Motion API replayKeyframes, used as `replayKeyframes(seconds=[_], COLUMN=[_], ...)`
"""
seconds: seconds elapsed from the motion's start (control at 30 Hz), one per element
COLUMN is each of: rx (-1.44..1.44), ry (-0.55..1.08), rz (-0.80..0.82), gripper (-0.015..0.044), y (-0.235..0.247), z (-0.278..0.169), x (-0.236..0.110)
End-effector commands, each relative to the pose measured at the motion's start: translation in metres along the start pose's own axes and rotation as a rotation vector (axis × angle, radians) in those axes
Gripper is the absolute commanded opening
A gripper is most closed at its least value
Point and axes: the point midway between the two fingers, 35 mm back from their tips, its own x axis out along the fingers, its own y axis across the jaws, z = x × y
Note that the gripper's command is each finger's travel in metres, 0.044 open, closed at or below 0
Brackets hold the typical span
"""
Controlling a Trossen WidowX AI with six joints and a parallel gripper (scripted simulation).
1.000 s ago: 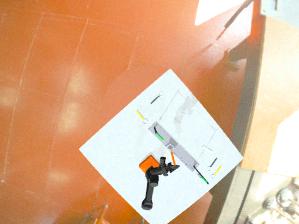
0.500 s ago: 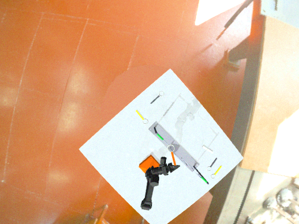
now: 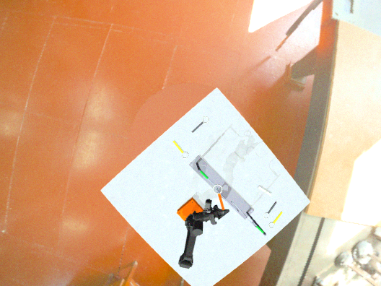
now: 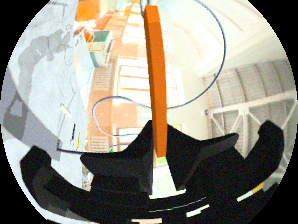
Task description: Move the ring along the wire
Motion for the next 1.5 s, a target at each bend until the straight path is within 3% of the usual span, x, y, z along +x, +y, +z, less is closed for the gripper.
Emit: replayKeyframes(seconds=[0.0, 0.67, 1.47], rx=[0.076, 0.491, 1.010], ry=[0.015, 0.040, 0.061], rz=[0.043, 0.253, 0.489], gripper=[-0.0150, -0.0150, -0.0150], y=[0.015, 0.082, 0.138], z=[-0.001, 0.019, 0.078], x=[-0.003, -0.018, -0.049])
